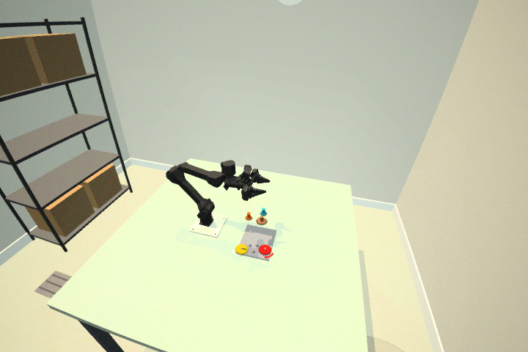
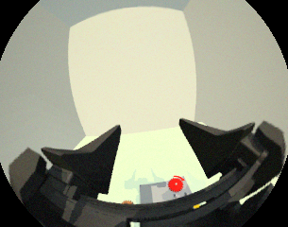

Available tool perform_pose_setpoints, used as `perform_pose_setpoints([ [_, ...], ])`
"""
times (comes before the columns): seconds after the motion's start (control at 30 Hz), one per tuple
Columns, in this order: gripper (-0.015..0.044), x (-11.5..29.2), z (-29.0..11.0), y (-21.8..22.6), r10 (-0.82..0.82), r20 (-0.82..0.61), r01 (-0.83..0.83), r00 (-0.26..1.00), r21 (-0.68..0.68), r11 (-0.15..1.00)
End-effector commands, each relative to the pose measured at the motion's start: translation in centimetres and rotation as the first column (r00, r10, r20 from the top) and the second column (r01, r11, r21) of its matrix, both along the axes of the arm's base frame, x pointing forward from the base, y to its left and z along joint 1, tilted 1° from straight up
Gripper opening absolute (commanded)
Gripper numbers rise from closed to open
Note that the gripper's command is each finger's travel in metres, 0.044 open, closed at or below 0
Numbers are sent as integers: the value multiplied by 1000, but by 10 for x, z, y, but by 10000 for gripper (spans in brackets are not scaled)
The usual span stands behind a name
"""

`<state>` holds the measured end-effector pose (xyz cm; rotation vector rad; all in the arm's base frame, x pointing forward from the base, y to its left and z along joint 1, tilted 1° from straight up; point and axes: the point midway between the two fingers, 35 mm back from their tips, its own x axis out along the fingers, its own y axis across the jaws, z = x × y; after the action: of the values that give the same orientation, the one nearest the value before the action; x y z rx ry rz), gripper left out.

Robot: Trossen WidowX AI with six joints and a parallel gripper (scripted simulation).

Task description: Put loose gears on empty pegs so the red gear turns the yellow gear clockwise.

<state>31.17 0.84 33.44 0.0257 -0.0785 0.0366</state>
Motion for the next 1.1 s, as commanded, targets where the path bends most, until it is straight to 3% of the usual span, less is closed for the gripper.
perform_pose_setpoints([
  [0.0,426,2,-2,1,3,-14,-3,1000,8,1000],
  [0.2,440,41,-73,32,97,-438,13,894,242,970],
  [0.33,440,47,-128,56,137,-705,152,696,331,931],
  [0.47,440,40,-169,74,138,-864,306,484,314,899],
  [0.6,440,25,-200,89,112,-958,447,264,224,866],
  [0.77,440,-3,-231,103,38,-999,590,-35,10,807],
  [1.07,440,-14,-234,112,27,-997,602,-69,-21,798],
])
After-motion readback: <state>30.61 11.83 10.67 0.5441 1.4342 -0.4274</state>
